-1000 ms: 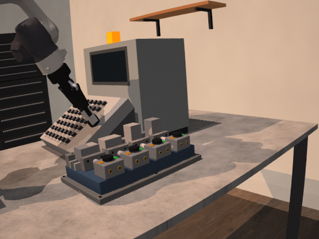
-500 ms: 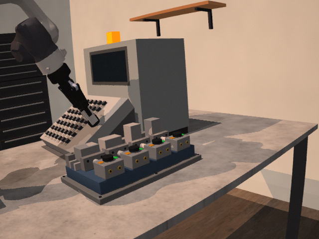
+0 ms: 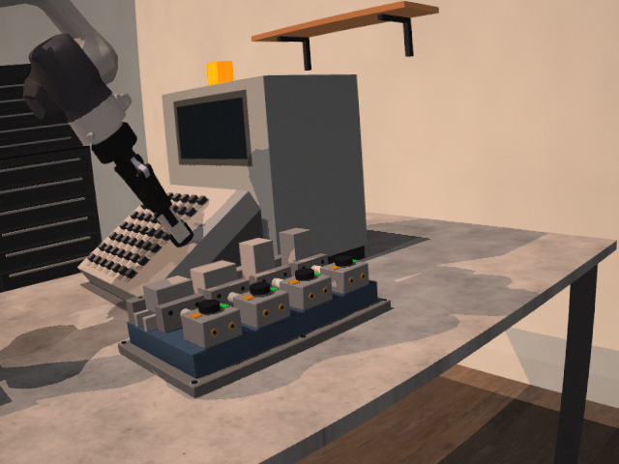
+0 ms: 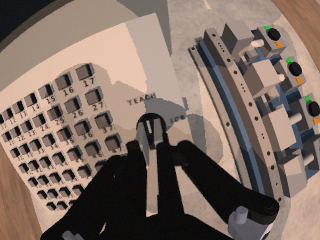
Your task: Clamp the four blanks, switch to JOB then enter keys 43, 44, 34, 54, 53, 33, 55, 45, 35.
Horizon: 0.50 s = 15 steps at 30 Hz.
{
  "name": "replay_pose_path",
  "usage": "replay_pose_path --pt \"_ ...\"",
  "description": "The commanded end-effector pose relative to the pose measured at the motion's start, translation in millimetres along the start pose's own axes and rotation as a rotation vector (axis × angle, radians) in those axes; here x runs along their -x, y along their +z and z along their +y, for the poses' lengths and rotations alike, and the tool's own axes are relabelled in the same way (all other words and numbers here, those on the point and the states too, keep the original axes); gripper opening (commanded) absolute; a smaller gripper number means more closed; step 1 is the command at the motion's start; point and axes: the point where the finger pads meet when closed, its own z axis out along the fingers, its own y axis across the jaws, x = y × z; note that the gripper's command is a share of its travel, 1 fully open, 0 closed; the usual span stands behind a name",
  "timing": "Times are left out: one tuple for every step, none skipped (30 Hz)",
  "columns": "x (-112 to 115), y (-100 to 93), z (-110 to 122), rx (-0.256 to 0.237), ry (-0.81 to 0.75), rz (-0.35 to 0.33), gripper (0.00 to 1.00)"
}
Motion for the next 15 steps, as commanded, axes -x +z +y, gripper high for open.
replay_pose_path --pt "-0.7 0.3 0.1 0.0 0.059 0.02 0.0" --pt "-0.7 0.3 0.1 0.0 0.059 0.02 0.0" --pt "-0.7 0.3 0.1 0.0 0.081 0.02 0.0" --pt "-0.7 0.3 0.1 0.0 0.105 0.02 0.0" --pt "-0.7 0.3 0.1 0.0 0.131 0.02 0.0" --pt "-0.7 0.3 0.1 -0.001 0.159 0.02 0.0" --pt "-0.7 0.3 0.1 -0.001 0.188 0.019 0.0" --pt "-0.7 0.3 0.1 -0.001 0.219 0.019 0.0" --pt "-0.7 0.3 0.1 -0.001 0.251 0.019 0.0" --pt "-0.7 0.3 0.1 -0.002 0.284 0.019 0.0" --pt "-0.7 0.3 0.1 -0.002 0.316 0.019 0.0" --pt "-0.7 0.3 0.1 -0.002 0.348 0.019 0.0" --pt "-0.7 0.3 0.1 -0.003 0.38 0.019 0.0" --pt "-0.7 0.3 0.1 -0.003 0.412 0.019 0.0" --pt "-0.7 0.3 0.1 -0.003 0.444 0.019 0.0"
